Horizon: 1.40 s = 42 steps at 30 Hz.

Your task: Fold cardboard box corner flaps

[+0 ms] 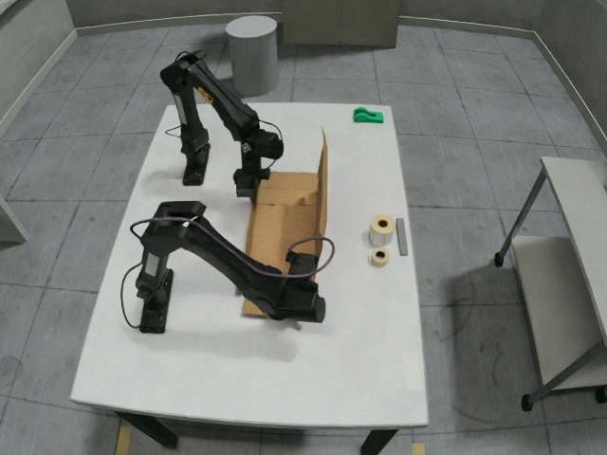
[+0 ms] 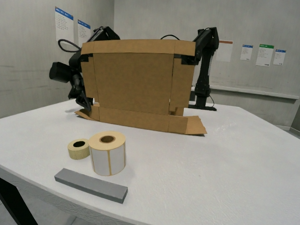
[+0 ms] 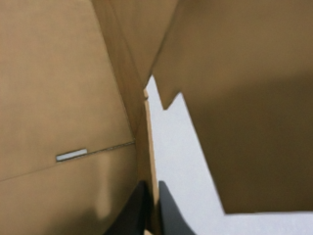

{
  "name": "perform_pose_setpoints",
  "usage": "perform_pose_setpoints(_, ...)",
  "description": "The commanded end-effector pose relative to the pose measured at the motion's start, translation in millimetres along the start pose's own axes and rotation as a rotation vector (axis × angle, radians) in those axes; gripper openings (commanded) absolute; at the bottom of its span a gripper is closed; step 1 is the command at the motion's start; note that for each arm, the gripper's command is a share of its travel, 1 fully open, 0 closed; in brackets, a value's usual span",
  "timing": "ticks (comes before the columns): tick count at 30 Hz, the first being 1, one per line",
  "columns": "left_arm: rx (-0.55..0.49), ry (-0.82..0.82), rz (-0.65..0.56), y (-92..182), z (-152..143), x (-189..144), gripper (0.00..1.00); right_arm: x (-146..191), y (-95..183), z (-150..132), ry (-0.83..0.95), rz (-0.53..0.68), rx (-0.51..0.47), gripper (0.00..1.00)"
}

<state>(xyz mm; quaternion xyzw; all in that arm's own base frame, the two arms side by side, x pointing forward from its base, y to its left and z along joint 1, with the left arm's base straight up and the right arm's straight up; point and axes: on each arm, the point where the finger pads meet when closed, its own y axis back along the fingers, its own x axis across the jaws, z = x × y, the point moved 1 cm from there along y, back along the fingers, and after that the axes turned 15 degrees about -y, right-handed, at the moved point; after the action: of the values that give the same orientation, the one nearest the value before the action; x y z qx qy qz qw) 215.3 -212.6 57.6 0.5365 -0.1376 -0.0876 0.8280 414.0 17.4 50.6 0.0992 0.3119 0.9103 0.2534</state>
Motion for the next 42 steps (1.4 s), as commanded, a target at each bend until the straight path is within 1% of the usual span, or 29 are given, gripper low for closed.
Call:
perform_pose_setpoints(1, -0.02, -0.011, 0.019, 6, 6, 3, 0.03, -2, 5, 6, 0.001, -0.013, -0.012, 0.07)
perform_pose_setpoints(5, -0.02, -0.011, 0.019, 6, 6, 3, 0.03, 2, 10, 9, -0.001, -0.013, -0.02, 0.07)
perform_pose_setpoints(6, -0.02, -0.011, 0.019, 6, 5, 3, 0.03, -3, 12, 12, 0.01, -0.025, -0.018, 0.07)
perform_pose_setpoints(9, -0.02, -0.011, 0.019, 6, 5, 3, 0.03, 1, 10, 8, -0.011, -0.042, -0.009, 0.07)
perform_pose_setpoints(20, -0.02, -0.011, 0.019, 6, 5, 3, 0.03, 15, 9, 9, -0.163, -0.248, -0.025, 0.07)
perform_pose_setpoints(22, -0.02, -0.011, 0.019, 6, 5, 3, 0.03, 15, 9, 9, -0.163, -0.248, -0.025, 0.07)
perform_pose_setpoints(34, -0.02, -0.011, 0.02, 6, 5, 3, 0.03, 30, 7, 10, -0.348, -0.475, -0.04, 0.07)
perform_pose_setpoints(37, -0.02, -0.011, 0.02, 6, 5, 3, 0.03, 33, 6, 11, -0.382, -0.516, -0.043, 0.07)
perform_pose_setpoints(39, -0.02, -0.011, 0.02, 6, 5, 3, 0.03, 33, 6, 11, -0.382, -0.516, -0.043, 0.07)
perform_pose_setpoints(42, -0.019, -0.011, 0.019, 6, 5, 3, 0.03, 37, 5, 12, -0.433, -0.578, -0.048, 0.07)
